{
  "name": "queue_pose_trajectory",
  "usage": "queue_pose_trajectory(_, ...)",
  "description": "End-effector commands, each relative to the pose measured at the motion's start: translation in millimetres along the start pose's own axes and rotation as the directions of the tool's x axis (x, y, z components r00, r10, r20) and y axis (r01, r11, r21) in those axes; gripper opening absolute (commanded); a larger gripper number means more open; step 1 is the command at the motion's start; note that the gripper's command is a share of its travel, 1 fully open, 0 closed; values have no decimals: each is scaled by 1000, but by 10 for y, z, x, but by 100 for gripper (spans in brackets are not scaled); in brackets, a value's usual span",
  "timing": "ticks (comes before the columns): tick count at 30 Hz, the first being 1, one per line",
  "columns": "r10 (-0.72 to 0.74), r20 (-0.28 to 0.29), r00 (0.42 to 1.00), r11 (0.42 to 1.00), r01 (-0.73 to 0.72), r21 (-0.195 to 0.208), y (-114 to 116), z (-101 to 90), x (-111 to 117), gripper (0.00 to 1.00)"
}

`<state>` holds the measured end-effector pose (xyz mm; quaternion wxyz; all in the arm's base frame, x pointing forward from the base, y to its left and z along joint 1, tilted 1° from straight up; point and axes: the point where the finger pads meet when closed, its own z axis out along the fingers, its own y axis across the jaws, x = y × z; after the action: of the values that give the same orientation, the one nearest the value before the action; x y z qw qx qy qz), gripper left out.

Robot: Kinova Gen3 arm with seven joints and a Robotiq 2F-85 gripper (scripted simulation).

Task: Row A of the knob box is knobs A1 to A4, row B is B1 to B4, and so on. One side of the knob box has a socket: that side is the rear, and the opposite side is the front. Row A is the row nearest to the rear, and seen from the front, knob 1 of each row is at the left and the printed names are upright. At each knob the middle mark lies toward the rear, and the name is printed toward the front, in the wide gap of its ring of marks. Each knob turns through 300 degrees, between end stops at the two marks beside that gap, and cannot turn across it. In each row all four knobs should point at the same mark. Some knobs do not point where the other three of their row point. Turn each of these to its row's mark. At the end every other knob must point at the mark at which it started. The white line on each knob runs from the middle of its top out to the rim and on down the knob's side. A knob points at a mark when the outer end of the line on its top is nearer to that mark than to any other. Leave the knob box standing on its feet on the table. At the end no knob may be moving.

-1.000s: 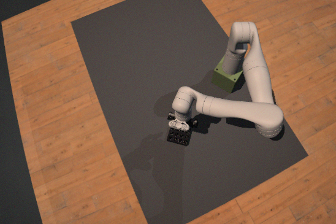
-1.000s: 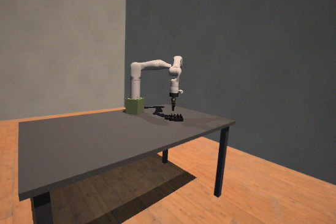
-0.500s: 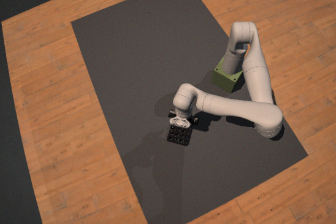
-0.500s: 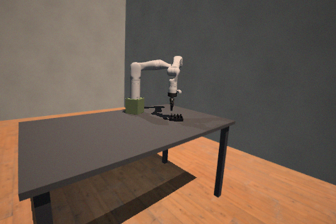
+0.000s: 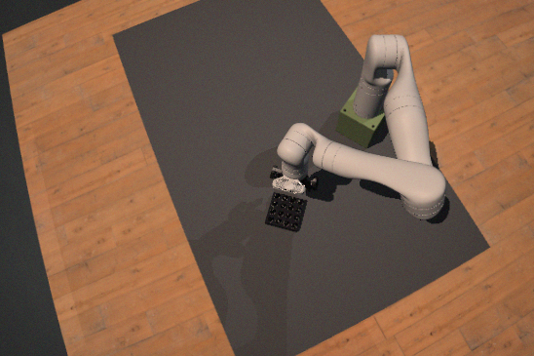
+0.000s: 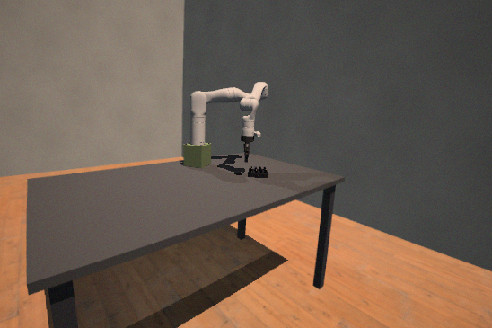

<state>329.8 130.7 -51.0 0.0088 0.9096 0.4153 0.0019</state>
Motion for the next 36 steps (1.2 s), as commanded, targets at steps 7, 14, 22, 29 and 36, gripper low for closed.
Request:
queue_pose_trajectory(7,9,1,1000,1000,-9,0,10,-3,-103,100)
queue_pose_trajectory(14,9,1,1000,1000,-9,0,10,-2,-134,100)
queue_pose_trajectory(22,9,1,1000,1000,-9,0,10,-2,-135,100)
queue_pose_trajectory(29,9,1,1000,1000,-9,0,10,-2,-135,100)
queue_pose_trajectory(36,9,1,1000,1000,-9,0,10,-2,-135,100)
